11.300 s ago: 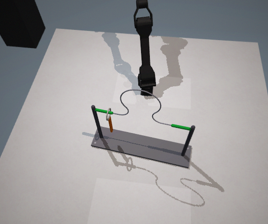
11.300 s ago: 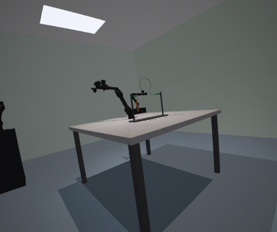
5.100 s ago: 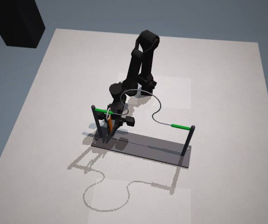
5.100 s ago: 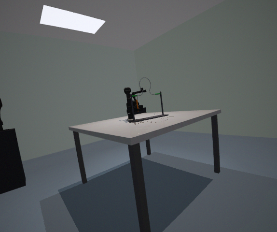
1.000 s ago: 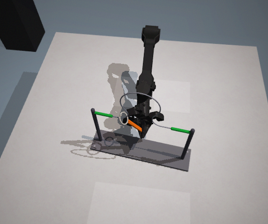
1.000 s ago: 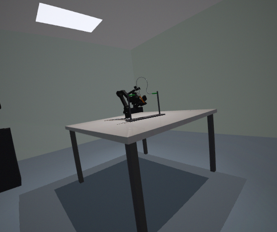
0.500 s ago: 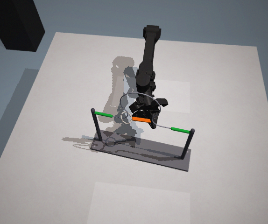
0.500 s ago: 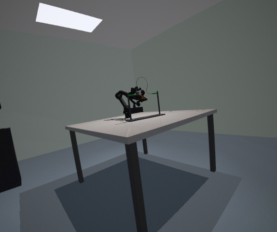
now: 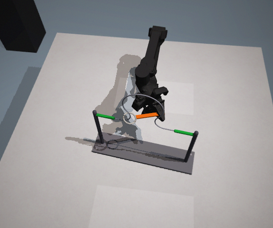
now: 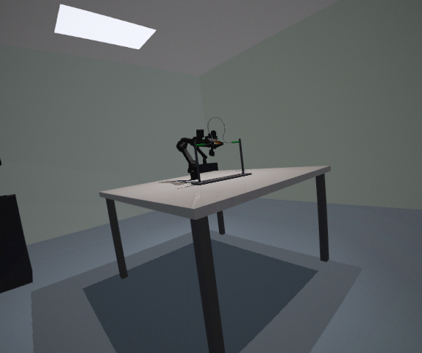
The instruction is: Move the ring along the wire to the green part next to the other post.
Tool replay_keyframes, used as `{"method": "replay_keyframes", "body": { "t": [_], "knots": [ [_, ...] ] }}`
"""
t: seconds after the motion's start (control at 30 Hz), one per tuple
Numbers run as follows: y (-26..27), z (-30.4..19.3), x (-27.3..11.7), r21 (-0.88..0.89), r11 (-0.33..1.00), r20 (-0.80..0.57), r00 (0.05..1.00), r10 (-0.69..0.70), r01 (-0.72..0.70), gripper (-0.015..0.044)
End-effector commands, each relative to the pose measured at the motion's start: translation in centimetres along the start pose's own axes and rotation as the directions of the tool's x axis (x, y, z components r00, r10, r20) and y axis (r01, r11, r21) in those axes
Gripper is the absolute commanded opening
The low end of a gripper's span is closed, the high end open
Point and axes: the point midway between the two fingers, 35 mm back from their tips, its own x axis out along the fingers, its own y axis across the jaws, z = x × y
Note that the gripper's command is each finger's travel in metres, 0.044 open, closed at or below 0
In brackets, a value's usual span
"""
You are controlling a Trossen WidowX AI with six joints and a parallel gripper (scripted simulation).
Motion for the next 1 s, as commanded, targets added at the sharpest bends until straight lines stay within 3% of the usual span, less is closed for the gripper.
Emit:
{"method": "replay_keyframes", "body": {
  "t": [0.0,0.6,0.97],
  "knots": [
    [1.4,0.0,-0.1,0.054,0.997,-0.004,0.999,0.053,-0.053,-0.015],
    [7.5,1.4,-1.4,0.367,0.881,0.052,0.952,0.301,-0.298,-0.015],
    [10.0,2.9,-2.1,0.485,0.787,0.119,0.92,0.373,-0.382,-0.015]
  ]
}}
